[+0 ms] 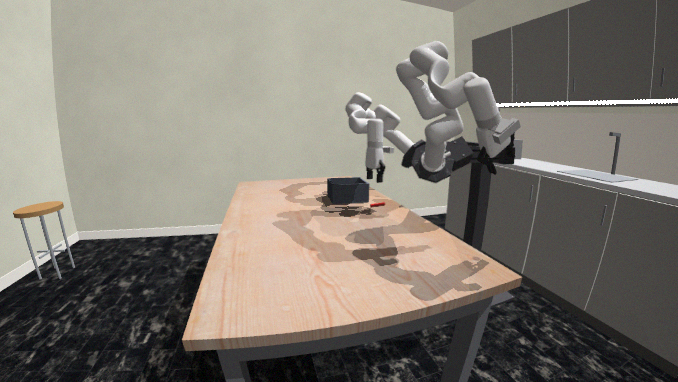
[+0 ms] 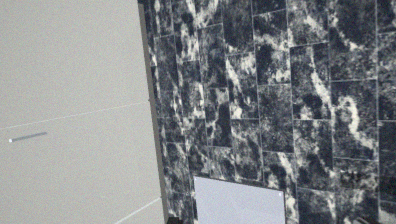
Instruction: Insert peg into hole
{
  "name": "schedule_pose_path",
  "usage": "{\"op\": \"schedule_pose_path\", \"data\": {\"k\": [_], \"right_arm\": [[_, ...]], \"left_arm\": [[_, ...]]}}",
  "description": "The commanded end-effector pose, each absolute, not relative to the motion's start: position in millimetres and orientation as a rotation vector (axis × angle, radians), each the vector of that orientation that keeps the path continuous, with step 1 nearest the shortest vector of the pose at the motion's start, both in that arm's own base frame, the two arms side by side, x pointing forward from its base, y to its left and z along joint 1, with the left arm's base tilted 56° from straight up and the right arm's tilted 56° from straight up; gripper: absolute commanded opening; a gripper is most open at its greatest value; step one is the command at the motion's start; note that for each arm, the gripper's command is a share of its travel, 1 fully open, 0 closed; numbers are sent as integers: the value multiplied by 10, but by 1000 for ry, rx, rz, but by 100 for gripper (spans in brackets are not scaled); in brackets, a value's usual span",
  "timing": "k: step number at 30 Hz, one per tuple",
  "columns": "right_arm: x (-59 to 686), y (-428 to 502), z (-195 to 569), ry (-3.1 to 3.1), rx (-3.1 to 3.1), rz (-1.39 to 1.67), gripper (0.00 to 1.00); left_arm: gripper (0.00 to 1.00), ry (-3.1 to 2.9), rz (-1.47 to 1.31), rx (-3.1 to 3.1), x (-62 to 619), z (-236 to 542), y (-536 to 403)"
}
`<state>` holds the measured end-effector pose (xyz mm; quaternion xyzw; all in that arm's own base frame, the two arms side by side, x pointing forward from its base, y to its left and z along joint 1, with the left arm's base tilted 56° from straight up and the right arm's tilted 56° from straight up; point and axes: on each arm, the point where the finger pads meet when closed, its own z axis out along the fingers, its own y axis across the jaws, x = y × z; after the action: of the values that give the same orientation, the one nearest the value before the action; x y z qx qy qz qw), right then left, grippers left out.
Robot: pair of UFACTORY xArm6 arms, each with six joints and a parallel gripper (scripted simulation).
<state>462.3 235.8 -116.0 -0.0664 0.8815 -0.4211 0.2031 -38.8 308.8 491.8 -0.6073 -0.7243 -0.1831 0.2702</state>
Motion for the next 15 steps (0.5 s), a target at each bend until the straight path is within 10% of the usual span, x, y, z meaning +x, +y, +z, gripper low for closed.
{"op": "schedule_pose_path", "data": {"k": [1, 15], "right_arm": [[4627, 2379, -1151, 2459, -186, -1170, 100], [4627, 2379, -1151, 2459, -186, -1170, 100]], "left_arm": [[100, -1951, -573, -1566, -591, 5173, 2963], [100, -1930, -626, -1482, -749, 5421, 2807]]}}
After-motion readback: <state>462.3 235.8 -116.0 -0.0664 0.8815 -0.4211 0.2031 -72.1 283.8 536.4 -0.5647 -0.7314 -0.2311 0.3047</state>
